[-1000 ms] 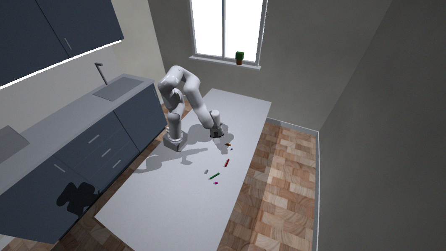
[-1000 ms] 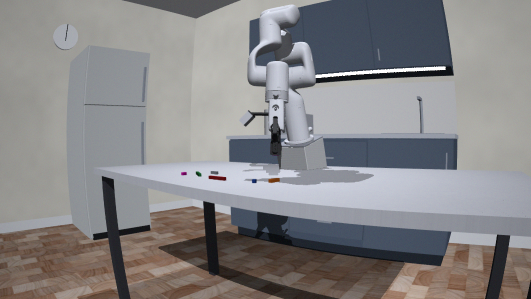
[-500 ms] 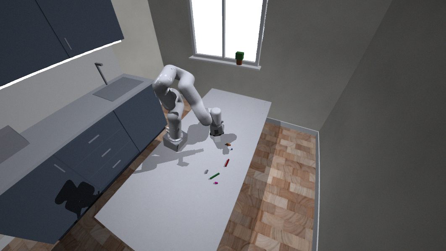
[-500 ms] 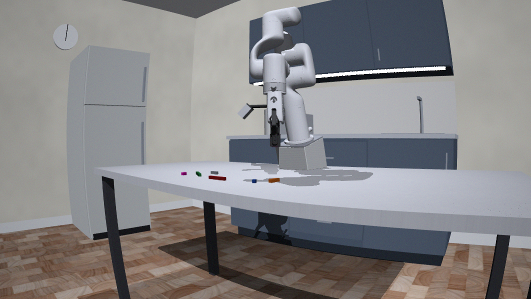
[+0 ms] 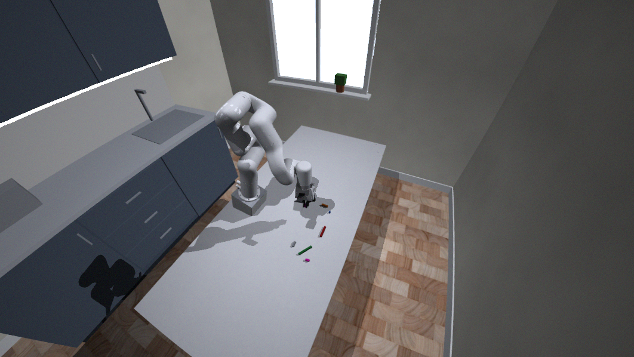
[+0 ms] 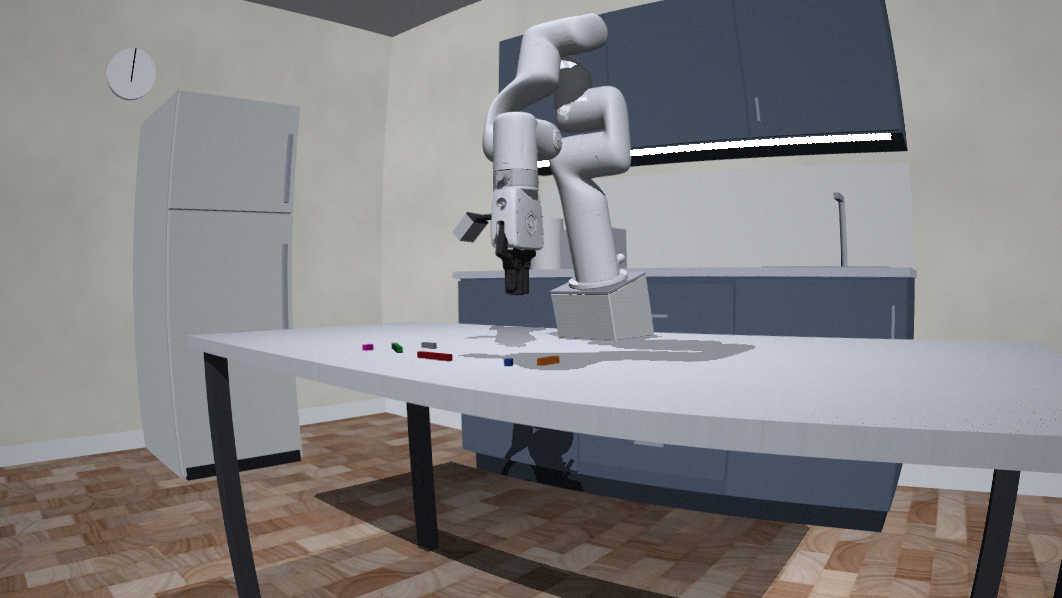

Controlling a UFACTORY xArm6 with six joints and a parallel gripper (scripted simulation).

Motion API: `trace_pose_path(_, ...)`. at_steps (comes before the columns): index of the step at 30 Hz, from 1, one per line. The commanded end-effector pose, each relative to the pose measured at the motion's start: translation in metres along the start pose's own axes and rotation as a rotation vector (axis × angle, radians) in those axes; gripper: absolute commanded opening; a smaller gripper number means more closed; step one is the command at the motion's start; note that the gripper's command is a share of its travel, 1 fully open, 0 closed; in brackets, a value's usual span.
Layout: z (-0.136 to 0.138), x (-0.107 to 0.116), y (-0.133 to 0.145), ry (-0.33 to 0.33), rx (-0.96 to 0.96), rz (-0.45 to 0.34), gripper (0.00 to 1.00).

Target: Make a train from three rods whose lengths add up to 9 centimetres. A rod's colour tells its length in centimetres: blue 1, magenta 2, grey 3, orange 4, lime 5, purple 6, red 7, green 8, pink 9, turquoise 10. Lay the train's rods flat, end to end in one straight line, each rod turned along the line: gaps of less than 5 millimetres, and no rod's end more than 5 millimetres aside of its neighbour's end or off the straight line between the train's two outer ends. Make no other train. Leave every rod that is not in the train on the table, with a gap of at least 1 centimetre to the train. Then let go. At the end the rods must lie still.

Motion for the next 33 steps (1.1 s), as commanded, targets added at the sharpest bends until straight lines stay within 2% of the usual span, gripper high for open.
trace_pose_path(1,0.004,0.002,-0.028,-0.006,-0.168,-0.004,0.04)
trace_pose_path(13,0.022,0.003,-0.078,-0.015,-0.515,-0.003,0.04)
trace_pose_path(28,0.023,0.003,-0.079,-0.016,-0.518,-0.003,0.04)
trace_pose_path(33,0.022,-0.004,-0.079,-0.015,-0.518,-0.003,0.04)
Point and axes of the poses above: the point where the finger pads meet when closed, its own x axis back along the fingers, its own z axis across the jaws, y = z × x, the point moved 10 cm from there along x, back along the fingers, and after that the axes turned 6 degrees about x, right-handed, at the moved point
